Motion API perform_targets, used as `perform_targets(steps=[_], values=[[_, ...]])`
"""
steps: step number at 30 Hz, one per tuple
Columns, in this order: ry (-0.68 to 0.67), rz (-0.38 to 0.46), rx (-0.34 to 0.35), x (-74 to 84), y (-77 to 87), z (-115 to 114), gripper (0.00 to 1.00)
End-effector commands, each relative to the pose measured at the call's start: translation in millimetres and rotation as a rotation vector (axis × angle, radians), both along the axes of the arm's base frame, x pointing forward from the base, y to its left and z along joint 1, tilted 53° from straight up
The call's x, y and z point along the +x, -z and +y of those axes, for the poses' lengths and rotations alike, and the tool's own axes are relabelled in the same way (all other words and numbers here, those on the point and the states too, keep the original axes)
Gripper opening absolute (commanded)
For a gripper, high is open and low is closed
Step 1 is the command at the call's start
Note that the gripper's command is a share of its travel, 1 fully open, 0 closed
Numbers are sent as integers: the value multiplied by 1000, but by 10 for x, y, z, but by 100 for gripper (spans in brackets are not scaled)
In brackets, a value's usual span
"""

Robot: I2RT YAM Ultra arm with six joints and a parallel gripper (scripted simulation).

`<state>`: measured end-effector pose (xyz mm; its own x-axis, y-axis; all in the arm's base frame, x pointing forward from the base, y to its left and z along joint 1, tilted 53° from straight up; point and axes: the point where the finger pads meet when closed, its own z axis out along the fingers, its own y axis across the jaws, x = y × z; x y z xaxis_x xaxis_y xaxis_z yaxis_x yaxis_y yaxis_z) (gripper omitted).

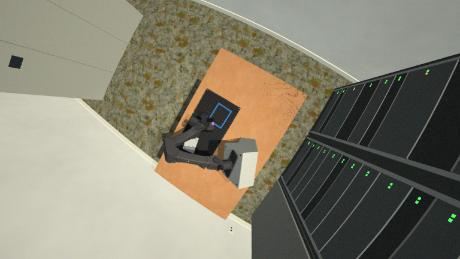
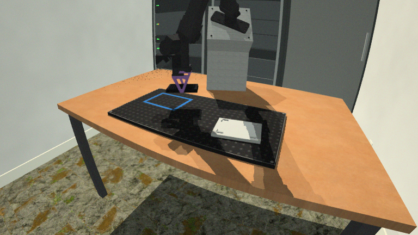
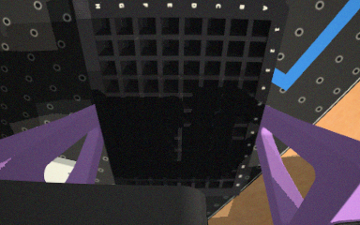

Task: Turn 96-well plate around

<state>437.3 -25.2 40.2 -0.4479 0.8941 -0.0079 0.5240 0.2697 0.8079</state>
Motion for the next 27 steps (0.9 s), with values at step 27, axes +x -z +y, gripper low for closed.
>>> perform_targets(steps=[27], values=[[-502,-324,-675,58,-561,630,0]])
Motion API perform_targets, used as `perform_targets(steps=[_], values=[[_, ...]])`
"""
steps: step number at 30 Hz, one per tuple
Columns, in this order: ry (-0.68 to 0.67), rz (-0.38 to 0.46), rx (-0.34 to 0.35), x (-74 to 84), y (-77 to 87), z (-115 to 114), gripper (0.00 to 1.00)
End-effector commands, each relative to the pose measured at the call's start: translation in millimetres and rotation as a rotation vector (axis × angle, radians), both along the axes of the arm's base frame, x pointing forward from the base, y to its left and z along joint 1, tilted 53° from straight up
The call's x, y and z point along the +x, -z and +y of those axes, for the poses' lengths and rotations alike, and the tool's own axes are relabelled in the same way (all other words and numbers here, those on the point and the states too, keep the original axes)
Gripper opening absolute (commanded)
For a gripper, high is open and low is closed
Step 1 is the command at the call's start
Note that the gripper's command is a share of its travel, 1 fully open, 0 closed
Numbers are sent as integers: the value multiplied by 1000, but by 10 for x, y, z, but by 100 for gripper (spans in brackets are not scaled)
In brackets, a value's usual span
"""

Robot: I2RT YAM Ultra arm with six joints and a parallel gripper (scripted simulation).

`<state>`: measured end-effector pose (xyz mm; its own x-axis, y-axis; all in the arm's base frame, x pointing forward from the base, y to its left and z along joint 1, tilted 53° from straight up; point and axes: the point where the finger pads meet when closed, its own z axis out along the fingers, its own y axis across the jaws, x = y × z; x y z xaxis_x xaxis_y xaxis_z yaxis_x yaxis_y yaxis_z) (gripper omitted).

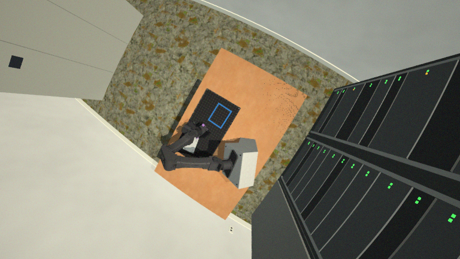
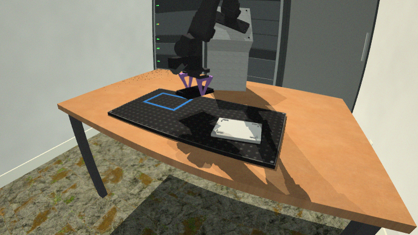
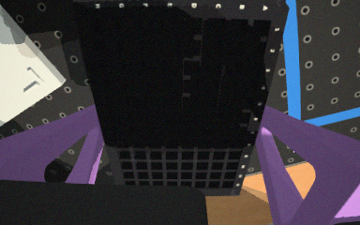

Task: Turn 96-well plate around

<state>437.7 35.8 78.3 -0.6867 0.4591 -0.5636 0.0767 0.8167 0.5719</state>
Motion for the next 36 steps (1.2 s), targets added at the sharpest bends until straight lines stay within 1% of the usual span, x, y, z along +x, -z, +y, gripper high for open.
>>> perform_targets(steps=[1,8,10,11,12,24,28,30,36], values=[[-78,-80,-132,54,-198,49,0],[-82,-83,-134,53,-327,250,0],[-82,-83,-134,53,-327,250,0],[-76,-55,-124,26,-249,279,0],[-75,-79,-124,52,-364,308,0],[-75,-79,-121,48,-582,652,0],[-76,-68,-121,49,-574,709,0],[-75,-80,-119,46,-661,766,0],[-75,-80,-117,44,-772,937,0]])
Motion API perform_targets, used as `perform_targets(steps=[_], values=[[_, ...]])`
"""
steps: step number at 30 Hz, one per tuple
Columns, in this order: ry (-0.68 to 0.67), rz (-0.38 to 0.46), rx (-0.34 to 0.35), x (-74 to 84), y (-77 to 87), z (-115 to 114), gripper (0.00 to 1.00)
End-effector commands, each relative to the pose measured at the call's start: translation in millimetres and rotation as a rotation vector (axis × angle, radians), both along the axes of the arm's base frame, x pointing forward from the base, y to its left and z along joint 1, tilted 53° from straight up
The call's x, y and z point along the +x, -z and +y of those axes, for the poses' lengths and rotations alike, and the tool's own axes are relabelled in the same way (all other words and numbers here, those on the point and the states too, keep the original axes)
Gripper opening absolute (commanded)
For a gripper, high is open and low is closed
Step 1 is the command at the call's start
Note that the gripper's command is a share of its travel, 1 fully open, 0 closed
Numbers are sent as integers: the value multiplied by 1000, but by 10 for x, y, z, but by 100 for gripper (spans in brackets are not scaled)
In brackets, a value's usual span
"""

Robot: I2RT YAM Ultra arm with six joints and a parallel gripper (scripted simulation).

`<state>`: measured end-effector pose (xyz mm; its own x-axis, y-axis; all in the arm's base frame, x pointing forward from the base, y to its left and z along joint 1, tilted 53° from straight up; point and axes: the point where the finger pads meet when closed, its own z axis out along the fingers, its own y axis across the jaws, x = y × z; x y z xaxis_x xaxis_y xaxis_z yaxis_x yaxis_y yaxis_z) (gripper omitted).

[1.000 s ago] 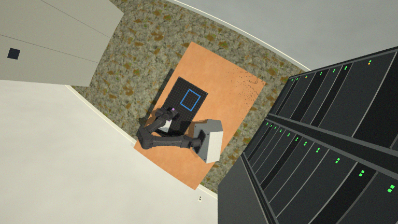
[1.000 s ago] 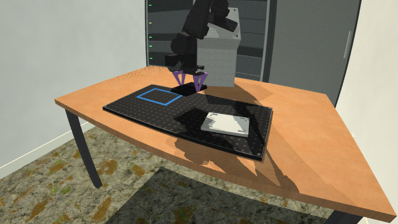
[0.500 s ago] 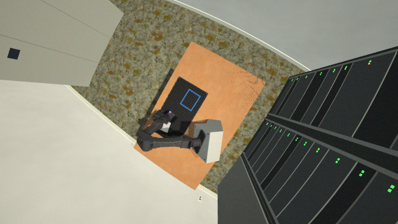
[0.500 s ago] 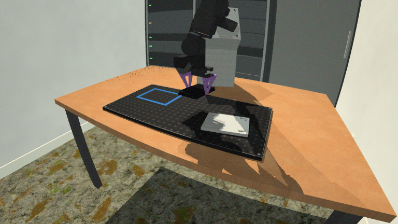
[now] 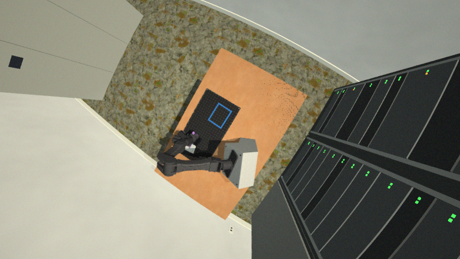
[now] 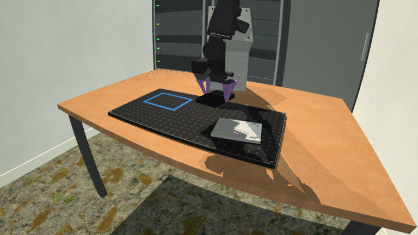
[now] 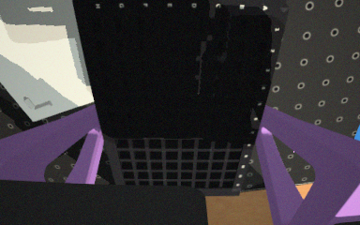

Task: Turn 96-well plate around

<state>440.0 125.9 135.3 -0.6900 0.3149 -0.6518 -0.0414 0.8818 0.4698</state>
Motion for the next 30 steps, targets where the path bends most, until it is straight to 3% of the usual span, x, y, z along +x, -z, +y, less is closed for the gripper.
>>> perform_targets(steps=[1,12,21,25,26,28,30], values=[[26,-22,6,20,-221,64,0],[25,11,-2,31,-230,324,0],[25,2,2,27,-437,578,0],[25,12,-2,33,-424,638,0],[25,-9,7,20,-547,661,0],[25,12,-2,33,-478,723,0],[25,11,-2,33,-514,780,0]])
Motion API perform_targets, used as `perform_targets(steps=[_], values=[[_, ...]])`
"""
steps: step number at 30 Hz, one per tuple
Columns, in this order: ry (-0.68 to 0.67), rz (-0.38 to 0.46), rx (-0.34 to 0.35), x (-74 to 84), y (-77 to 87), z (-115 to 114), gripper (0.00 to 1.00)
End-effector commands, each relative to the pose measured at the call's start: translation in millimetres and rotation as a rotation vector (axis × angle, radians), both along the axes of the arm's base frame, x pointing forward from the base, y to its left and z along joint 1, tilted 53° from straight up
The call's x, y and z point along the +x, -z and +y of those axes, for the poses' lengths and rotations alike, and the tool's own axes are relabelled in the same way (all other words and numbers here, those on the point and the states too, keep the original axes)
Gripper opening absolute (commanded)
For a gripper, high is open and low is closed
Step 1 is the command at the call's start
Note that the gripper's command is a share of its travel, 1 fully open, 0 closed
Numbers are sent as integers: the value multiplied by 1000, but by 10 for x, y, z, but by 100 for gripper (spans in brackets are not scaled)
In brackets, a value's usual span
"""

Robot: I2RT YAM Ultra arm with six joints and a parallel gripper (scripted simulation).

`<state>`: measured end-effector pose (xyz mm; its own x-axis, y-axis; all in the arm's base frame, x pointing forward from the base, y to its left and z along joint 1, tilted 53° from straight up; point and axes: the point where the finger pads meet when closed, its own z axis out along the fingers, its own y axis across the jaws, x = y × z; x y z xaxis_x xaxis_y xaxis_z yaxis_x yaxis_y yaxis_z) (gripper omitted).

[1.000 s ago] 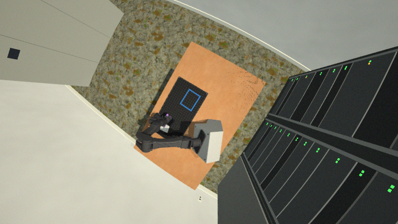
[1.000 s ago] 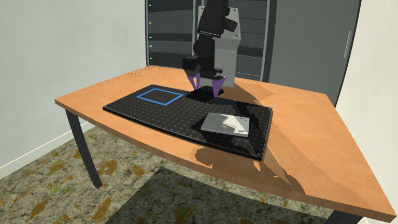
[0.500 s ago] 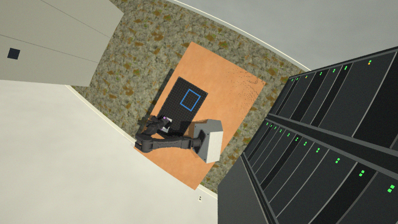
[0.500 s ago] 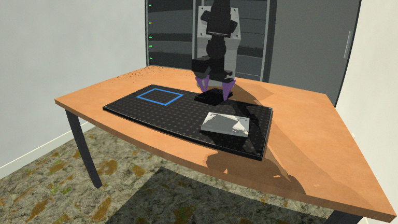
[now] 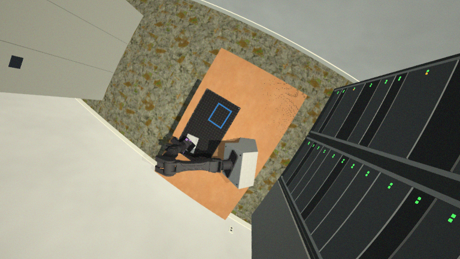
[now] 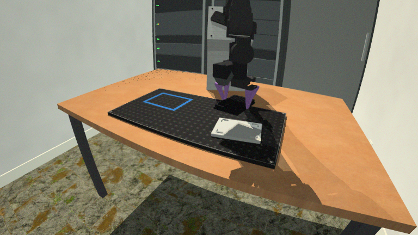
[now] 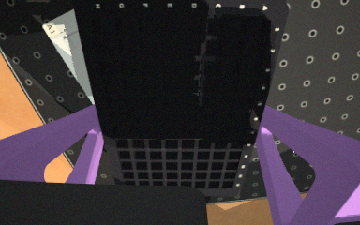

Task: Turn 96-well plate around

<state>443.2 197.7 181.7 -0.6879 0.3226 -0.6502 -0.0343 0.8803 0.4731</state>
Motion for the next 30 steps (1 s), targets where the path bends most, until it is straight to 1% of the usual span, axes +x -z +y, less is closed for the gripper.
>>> perform_targets(steps=[1,3,4,5,7,8,10,21,25,27,29,30], values=[[17,11,-5,0,-69,91,0],[17,2,-1,-6,-149,145,0],[17,2,-1,-6,-167,173,0],[17,8,-4,-1,-151,204,0],[17,-11,6,-17,-258,198,0],[28,-12,6,7,-262,148,0],[37,11,-5,-16,-147,89,0],[29,12,-7,-33,-137,120,0],[-58,-26,-116,-66,-88,105,0],[-98,-54,-162,-65,-103,105,0],[-98,-54,-162,-65,-103,105,0],[-114,-103,-170,4,-292,137,0]])
